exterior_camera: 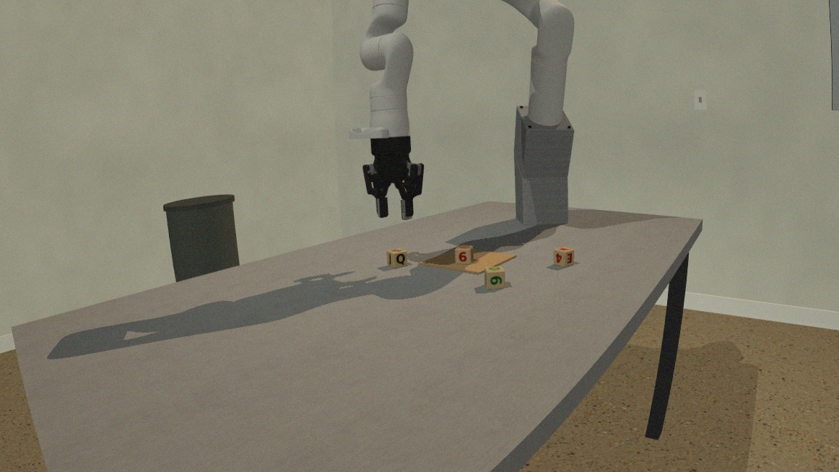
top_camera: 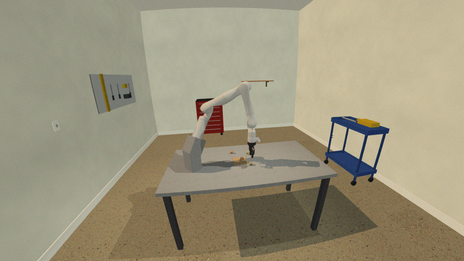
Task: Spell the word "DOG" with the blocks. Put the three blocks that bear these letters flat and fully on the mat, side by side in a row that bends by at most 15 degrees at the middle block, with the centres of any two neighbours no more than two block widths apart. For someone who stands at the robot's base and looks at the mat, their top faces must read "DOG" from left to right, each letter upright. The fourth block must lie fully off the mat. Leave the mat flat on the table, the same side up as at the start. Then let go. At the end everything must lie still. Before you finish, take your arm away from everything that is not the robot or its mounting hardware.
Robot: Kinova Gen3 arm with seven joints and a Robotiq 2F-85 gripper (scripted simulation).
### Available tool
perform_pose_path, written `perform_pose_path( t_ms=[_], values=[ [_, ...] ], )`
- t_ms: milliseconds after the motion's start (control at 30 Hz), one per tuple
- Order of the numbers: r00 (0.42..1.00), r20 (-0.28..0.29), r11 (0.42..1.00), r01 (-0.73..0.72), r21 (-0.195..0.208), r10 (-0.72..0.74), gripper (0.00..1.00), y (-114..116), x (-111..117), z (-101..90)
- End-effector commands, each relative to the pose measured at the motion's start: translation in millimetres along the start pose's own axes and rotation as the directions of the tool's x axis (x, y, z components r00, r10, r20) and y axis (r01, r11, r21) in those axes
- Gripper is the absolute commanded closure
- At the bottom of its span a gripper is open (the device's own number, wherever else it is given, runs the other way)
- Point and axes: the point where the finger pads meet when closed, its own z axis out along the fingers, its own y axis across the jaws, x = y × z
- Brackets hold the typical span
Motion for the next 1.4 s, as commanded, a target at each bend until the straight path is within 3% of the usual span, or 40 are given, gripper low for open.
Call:
perform_pose_path(
  t_ms=[0, 600, 1367],
  values=[
    [1.000, -0.007, 1.000, 0.010, 0.001, -0.010, 0.39, 0, 2, -0.6],
    [1.000, -0.010, 1.000, 0.011, 0.000, -0.011, 0.39, 0, 3, 2.1],
    [1.000, -0.011, 1.000, 0.012, -0.003, -0.012, 0.39, 2, 4, 29.7]
  ],
)
